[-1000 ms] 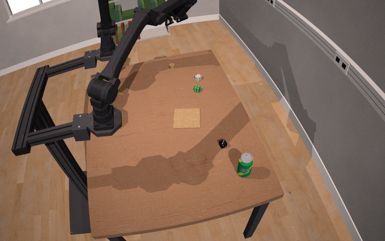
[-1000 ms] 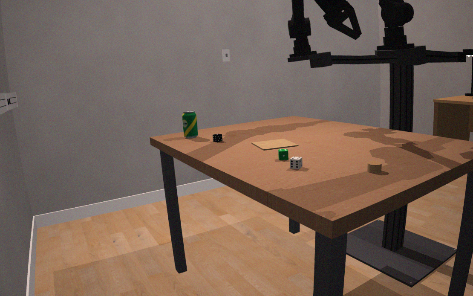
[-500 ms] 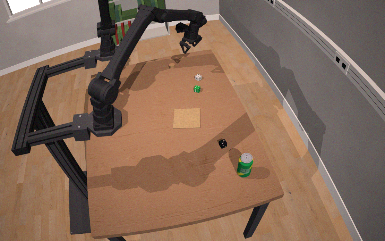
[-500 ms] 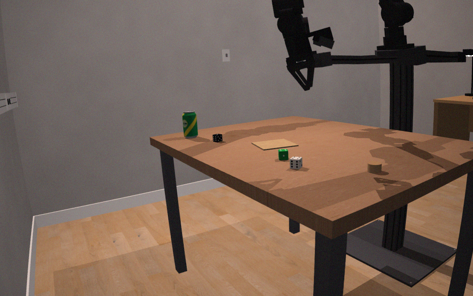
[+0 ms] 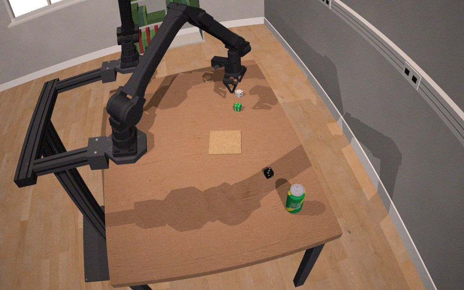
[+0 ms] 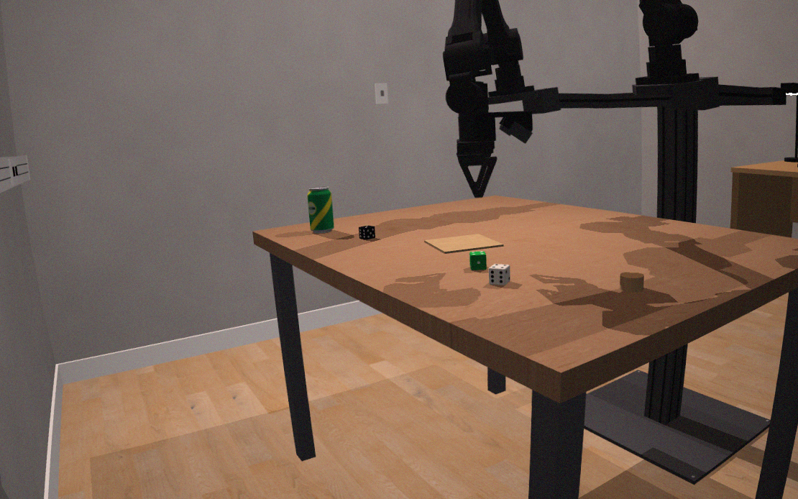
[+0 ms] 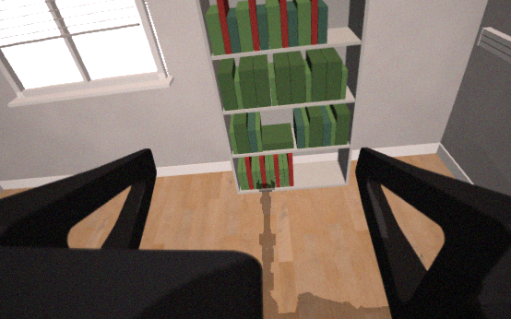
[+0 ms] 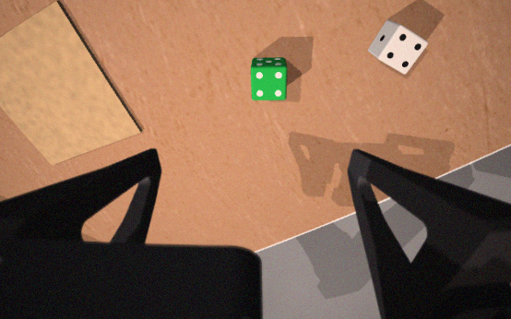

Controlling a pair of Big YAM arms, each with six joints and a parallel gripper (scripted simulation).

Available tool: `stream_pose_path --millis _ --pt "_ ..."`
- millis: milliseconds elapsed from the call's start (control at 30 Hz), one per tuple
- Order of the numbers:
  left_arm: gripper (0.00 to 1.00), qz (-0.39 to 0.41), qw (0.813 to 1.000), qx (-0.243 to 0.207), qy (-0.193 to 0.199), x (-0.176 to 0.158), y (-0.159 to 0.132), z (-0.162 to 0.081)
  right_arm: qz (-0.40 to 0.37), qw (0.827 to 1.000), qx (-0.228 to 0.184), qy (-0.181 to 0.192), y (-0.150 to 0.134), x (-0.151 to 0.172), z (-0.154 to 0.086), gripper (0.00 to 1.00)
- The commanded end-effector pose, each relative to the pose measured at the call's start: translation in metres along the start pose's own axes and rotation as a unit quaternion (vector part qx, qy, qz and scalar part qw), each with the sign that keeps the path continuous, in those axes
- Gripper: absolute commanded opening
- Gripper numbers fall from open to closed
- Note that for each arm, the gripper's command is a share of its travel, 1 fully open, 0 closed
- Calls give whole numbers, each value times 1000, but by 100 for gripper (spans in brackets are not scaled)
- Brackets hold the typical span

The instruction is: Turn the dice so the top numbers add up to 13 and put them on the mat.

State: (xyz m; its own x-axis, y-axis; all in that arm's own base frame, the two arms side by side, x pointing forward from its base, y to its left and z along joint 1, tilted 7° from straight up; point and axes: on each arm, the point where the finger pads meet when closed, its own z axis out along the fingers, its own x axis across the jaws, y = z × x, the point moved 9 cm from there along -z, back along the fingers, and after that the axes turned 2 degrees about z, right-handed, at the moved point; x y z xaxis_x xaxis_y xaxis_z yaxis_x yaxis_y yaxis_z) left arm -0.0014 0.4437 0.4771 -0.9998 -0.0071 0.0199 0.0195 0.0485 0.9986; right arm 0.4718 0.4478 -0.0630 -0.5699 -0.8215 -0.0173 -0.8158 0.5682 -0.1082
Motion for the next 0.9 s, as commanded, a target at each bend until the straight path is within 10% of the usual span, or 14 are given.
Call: stream_pose_path --millis 0,500,867 --pt "100 7 999 -34 2 3 32 2 -17 999 7 -39 -9 -13 -28 100" --pt "100 7 999 -34 2 3 32 2 -16 1000 3 -21 -5 -8 -5 100" --pt "100 7 999 -34 2 3 32 2 127 991 2 -39 -12 -22 -1 100"
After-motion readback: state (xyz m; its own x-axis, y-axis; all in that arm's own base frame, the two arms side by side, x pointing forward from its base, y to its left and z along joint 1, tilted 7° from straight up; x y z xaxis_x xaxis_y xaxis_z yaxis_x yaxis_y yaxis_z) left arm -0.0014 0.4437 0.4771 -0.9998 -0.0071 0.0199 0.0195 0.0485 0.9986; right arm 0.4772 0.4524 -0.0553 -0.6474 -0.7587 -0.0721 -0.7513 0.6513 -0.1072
